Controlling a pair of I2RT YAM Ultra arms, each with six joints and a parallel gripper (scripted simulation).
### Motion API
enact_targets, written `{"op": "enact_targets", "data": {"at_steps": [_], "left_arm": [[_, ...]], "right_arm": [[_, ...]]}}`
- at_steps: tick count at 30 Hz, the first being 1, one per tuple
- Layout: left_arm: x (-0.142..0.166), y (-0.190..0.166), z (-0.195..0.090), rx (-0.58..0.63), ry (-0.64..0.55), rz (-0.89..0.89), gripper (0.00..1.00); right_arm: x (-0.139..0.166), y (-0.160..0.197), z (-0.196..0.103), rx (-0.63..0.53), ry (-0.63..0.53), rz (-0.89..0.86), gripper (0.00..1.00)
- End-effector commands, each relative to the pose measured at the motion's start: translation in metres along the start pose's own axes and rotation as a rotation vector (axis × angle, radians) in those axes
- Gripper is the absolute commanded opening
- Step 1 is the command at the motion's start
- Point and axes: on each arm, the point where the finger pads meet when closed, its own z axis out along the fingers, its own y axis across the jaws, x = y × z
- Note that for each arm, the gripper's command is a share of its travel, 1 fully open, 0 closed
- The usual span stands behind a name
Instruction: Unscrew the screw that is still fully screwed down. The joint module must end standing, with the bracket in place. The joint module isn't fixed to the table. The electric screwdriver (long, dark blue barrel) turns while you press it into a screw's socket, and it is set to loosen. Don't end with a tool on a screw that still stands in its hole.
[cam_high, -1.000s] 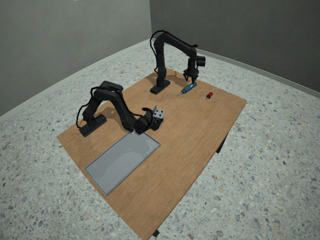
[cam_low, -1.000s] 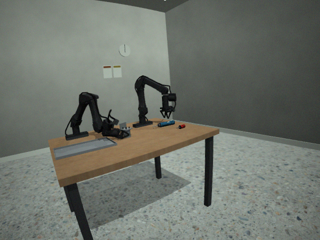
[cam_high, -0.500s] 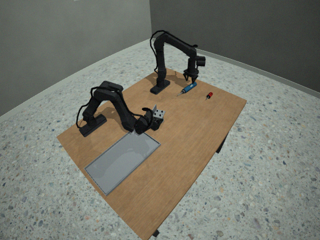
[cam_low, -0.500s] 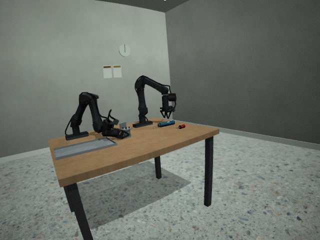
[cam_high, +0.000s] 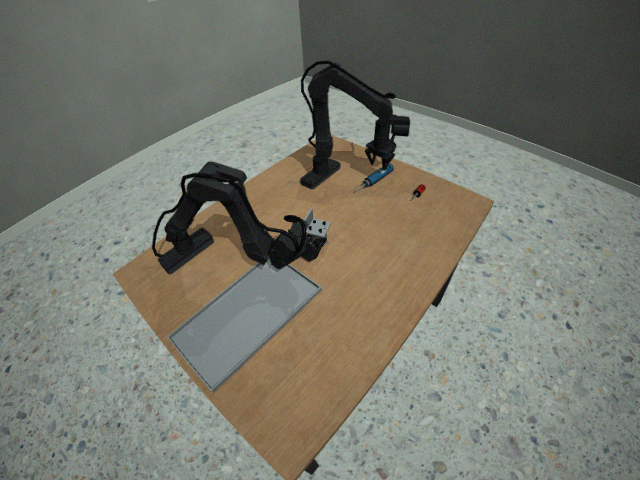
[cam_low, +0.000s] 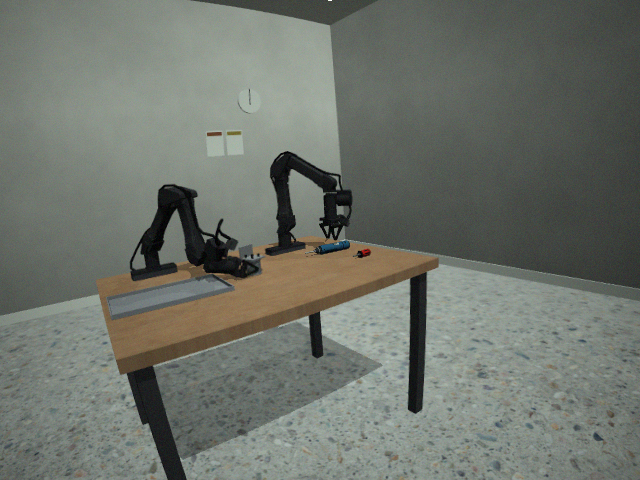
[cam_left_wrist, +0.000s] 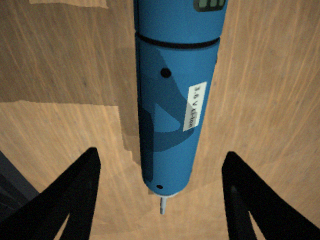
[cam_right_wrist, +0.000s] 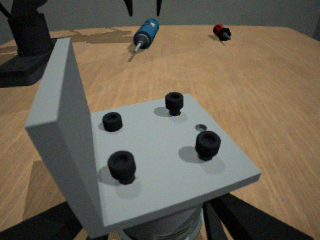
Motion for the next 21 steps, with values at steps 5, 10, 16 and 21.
{"op": "enact_targets", "data": {"at_steps": [5,10,16,21], "left_arm": [[-0.011,-0.012,-0.001,0.037,-0.045,-0.002,0.65],[-0.003,-0.002,0.017,-0.005,-0.013,-0.002,0.65],[-0.003,-0.002,0.027,-0.005,-0.013,-0.002,0.65],[-0.011,-0.012,0.023,0.024,-0.036,-0.003,0.65]], "right_arm": [[-0.014,-0.006,-0.006,0.014,-0.019,-0.021,0.59],[-0.014,-0.006,-0.006,0.014,-0.019,-0.021,0.59],[-0.014,-0.006,-0.006,0.014,-0.019,-0.021,0.59],[-0.014,-0.006,-0.006,0.014,-0.019,-0.021,0.59]]}}
